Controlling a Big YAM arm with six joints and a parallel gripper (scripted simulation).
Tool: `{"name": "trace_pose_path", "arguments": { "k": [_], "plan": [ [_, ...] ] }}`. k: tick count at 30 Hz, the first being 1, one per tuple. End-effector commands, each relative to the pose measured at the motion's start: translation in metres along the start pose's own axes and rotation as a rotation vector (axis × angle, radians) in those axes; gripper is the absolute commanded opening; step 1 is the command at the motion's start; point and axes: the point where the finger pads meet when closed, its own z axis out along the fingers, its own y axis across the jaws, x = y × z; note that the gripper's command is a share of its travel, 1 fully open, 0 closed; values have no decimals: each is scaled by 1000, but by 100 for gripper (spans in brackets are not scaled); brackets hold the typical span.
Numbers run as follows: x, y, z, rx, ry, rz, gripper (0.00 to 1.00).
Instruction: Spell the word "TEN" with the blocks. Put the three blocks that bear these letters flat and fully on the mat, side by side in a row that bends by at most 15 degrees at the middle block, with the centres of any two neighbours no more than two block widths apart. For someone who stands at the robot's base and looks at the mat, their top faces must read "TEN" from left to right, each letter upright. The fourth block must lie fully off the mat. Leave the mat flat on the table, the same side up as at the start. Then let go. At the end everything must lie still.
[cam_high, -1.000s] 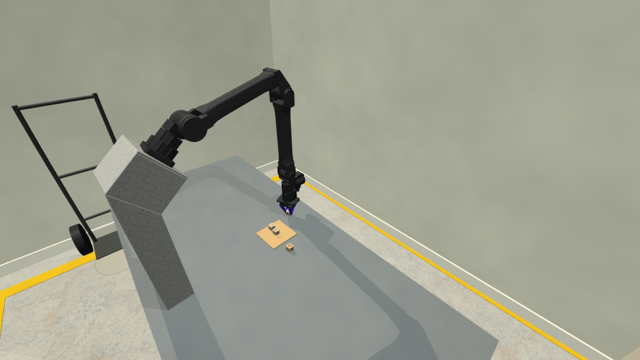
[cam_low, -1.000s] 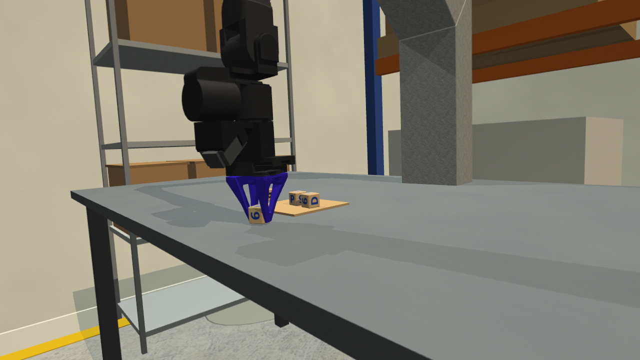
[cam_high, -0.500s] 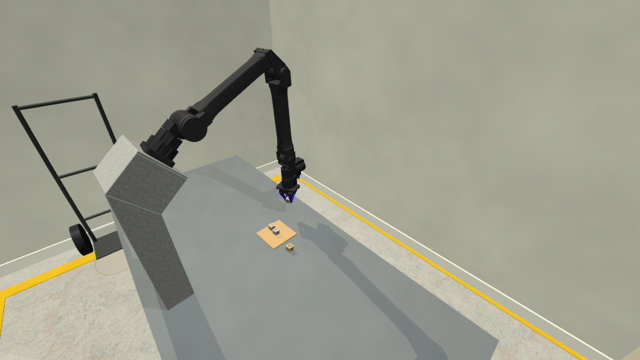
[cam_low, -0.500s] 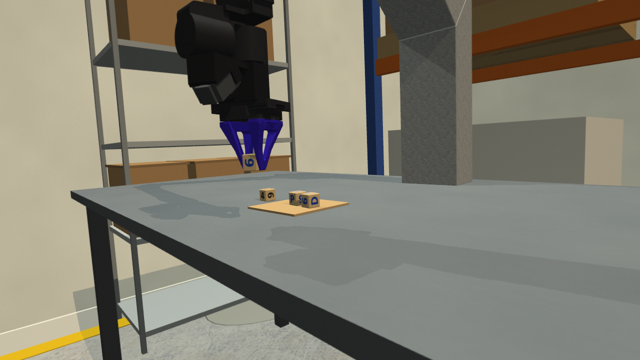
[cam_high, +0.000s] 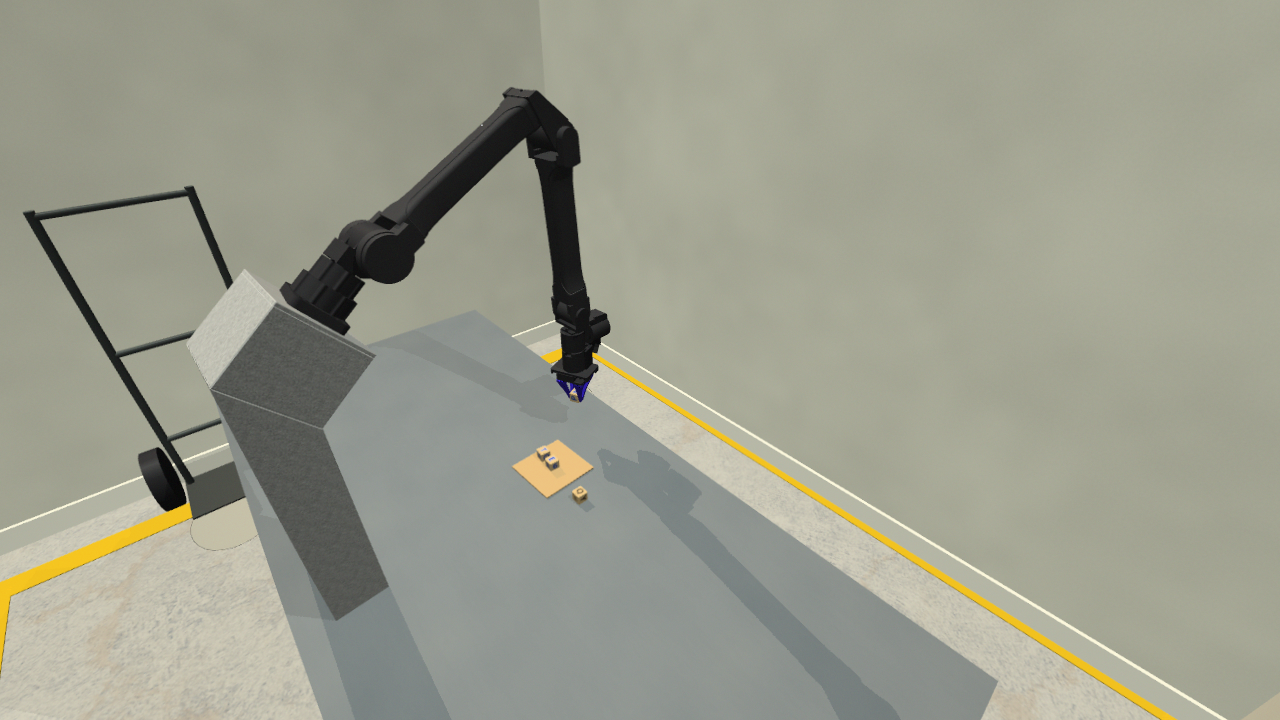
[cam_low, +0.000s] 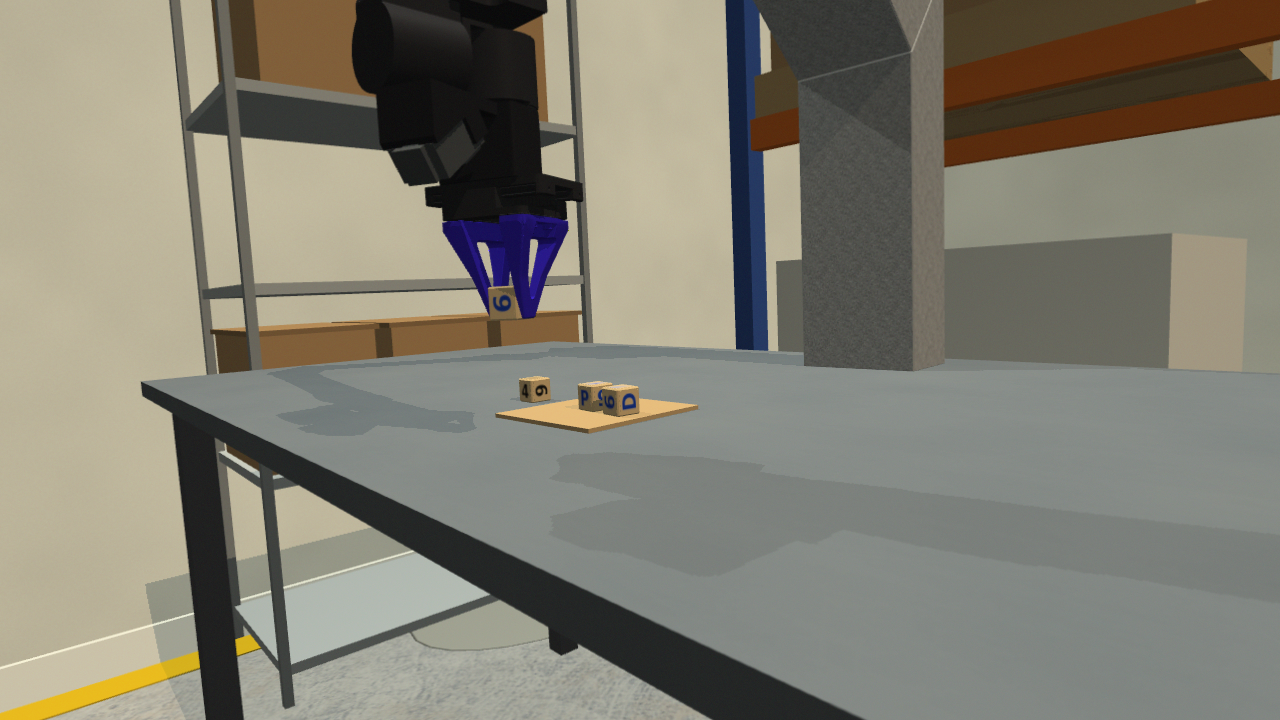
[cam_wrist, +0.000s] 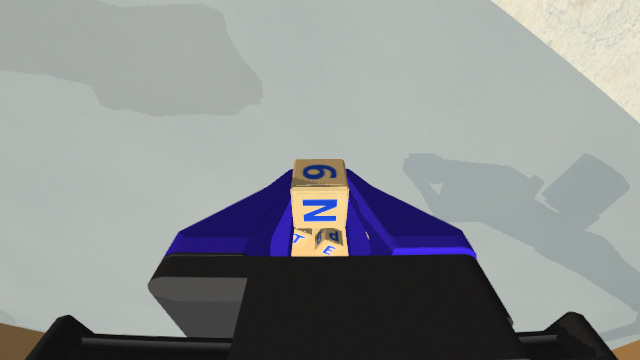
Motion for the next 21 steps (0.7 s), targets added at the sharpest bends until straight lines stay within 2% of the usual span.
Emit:
{"name": "trace_pose_path", "arguments": {
  "k": [1, 4, 6, 9, 15, 21],
  "plan": [
    [-16, -7, -12, 13, -31, 9, 22],
    [4, -8, 0, 10, -7, 49, 22],
    [4, -8, 0, 10, -7, 49, 22],
    [14, -9, 4, 7, -1, 130, 22],
    [44, -20, 7, 7, 0, 470, 22],
    [92, -33, 8, -4, -4, 755, 22]
  ]
}}
